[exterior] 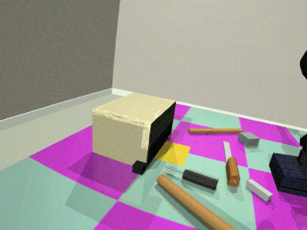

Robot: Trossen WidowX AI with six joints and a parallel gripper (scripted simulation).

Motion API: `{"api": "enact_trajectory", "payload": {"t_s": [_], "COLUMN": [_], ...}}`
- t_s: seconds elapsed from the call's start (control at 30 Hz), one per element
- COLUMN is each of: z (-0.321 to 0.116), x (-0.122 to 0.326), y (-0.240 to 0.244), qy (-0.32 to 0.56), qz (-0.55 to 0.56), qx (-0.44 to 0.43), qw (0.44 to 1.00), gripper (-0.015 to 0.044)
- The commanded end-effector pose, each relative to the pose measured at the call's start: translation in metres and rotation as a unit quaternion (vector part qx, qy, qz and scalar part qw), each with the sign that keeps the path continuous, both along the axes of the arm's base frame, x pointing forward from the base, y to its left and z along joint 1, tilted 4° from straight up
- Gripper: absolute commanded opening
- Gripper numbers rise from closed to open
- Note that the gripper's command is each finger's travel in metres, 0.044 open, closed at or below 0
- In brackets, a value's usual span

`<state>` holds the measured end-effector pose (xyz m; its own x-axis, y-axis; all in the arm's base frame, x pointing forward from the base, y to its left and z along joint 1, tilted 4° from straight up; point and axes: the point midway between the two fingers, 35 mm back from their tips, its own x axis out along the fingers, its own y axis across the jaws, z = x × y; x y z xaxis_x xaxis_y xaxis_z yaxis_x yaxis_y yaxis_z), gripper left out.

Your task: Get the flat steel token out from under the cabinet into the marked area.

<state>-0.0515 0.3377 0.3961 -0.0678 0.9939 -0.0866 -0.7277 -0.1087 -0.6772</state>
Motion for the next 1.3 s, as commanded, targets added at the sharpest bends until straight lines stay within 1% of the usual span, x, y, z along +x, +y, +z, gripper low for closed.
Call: {"api": "enact_trajectory", "payload": {"t_s": [0.0, 0.33, 0.63, 0.93, 1.27], "z": [-0.016, -0.047, -0.075, -0.102, -0.132], "x": [0.016, 0.054, 0.088, 0.124, 0.162], "y": [0.007, 0.017, 0.020, 0.018, 0.008], "qy": [0.041, 0.142, 0.236, 0.328, 0.426], "qz": [-0.031, -0.103, -0.175, -0.252, -0.338], "qx": [-0.031, -0.084, -0.120, -0.144, -0.156], "qw": [0.998, 0.981, 0.948, 0.899, 0.824], "gripper": [0.0270, 0.0270, 0.0270, 0.0270, 0.0270]}}
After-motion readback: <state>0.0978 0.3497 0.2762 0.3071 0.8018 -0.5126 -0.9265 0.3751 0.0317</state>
